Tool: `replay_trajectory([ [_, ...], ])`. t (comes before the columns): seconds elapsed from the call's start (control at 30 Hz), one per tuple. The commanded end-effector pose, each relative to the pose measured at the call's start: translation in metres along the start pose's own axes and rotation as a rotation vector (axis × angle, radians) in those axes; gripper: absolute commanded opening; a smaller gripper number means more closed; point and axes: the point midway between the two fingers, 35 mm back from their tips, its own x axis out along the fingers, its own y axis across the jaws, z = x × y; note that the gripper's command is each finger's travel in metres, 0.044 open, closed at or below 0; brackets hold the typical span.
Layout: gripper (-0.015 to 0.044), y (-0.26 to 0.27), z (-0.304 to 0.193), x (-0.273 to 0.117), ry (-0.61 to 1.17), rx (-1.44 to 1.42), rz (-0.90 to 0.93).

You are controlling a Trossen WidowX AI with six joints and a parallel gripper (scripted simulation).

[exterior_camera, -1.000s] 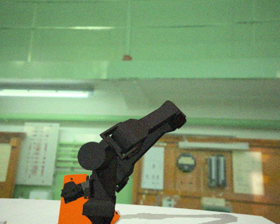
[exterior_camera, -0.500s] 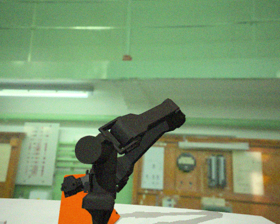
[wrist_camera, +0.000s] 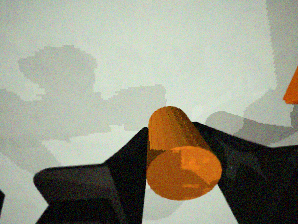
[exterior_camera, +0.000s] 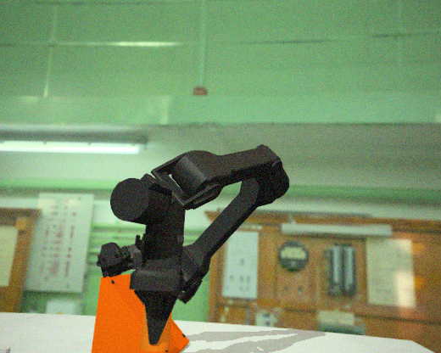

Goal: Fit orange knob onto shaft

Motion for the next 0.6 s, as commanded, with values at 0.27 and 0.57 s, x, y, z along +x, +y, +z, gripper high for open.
replay_trajectory([
  [0.27,0.0000,0.003,0.003,-0.041,-0.006,-0.004,0.003],
  [0.57,0.0000,0.002,0.002,-0.070,0.000,-0.005,0.003],
])
